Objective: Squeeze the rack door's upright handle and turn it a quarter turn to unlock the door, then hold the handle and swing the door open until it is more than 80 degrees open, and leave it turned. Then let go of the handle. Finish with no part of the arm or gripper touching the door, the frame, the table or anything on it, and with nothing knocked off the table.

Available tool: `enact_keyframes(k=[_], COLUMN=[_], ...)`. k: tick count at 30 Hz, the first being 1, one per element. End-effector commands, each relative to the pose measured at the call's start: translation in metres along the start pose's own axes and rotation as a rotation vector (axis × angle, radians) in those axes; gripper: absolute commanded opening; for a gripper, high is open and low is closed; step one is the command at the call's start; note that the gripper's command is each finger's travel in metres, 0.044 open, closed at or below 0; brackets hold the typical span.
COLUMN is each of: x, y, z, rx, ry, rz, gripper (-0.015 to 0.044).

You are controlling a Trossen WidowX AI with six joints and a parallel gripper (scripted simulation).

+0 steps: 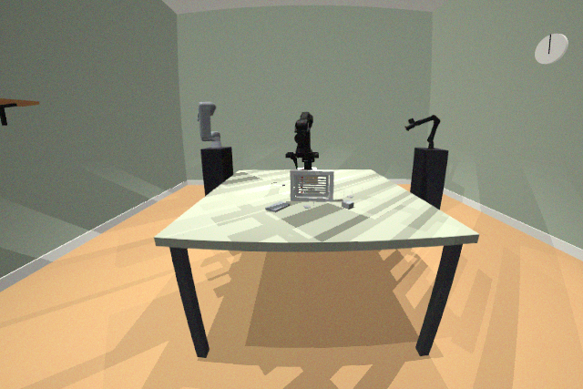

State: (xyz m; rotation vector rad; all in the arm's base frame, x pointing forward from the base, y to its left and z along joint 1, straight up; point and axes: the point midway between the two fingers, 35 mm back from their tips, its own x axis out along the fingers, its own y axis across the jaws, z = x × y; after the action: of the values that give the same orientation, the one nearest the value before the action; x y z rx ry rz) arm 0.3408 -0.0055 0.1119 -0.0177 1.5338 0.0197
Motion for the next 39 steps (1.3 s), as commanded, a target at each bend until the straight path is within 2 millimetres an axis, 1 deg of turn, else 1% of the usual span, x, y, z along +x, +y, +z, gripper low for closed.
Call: enact_keyframes(k=[1,22,25,32,39], x=[0.010,0.044,0.046,0.046,0.046], y=[-0.001,-0.001,-0.001,-0.001,-0.001], z=[-0.001,-0.004,-0.004,-0.004,-0.004], rx=[-0.005,-0.005,-0.005,-0.005,-0.005], ry=[0.009,0.009,0.010,0.010,0.010], rz=[-0.003,-0.003,-0.003,-0.003,-0.003], gripper=[0.0282,0.0282,0.0282,0.0099,0.0052])
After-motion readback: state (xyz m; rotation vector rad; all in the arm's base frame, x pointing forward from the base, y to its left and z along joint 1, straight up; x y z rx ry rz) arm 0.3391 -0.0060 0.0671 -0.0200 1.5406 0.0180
